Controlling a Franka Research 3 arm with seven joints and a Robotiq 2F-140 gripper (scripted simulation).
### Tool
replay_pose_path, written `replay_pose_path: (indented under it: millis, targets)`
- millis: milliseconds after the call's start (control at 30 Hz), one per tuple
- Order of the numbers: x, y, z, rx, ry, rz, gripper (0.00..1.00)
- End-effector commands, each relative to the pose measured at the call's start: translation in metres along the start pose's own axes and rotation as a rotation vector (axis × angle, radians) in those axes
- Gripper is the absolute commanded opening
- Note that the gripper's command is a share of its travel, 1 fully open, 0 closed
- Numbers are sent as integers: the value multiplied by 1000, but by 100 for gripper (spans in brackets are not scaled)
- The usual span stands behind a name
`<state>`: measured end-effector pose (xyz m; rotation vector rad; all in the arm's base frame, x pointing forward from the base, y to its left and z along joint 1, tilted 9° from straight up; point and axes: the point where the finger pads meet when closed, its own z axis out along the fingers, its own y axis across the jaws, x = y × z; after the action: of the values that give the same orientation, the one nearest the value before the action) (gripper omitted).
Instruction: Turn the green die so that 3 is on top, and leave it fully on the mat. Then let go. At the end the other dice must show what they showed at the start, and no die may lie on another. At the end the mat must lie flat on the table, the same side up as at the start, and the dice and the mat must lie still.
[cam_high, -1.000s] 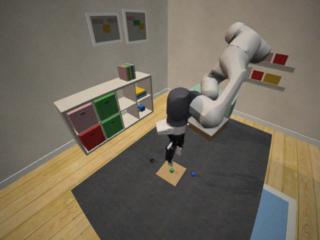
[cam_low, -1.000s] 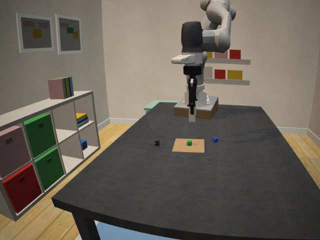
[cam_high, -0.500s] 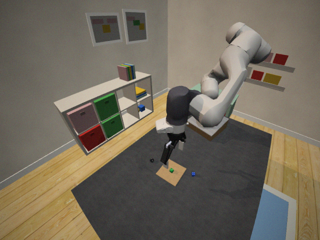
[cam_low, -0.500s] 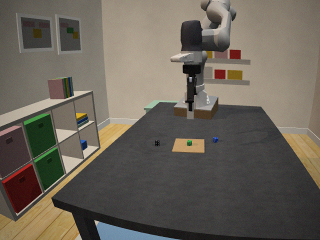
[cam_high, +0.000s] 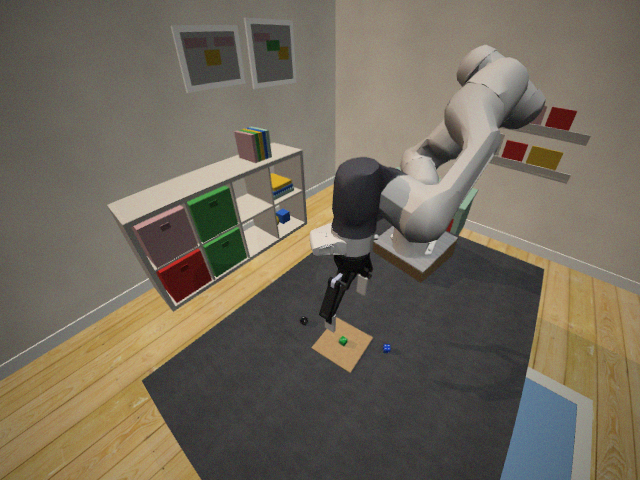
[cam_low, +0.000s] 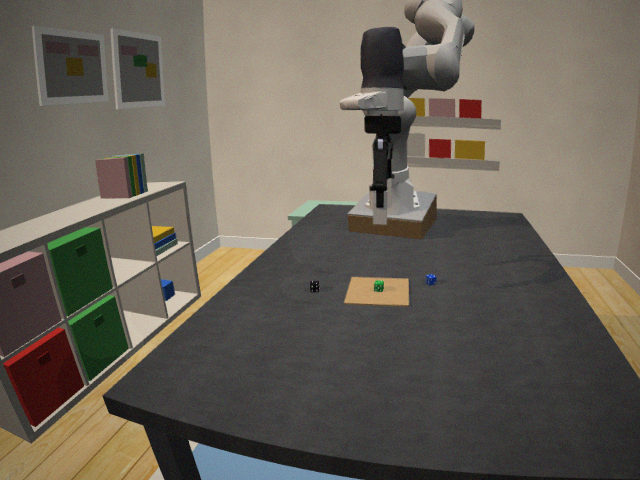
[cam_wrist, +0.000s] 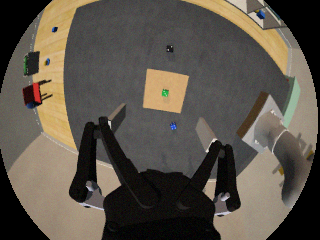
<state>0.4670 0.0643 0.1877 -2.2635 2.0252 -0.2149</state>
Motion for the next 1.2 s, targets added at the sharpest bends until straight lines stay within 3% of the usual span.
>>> replay_pose_path:
  millis: [0, 1167]
  targets:
    - [-2, 4, -4, -14, -5, 4, 100]
    - [-2, 4, -8, -14, -5, 4, 100]
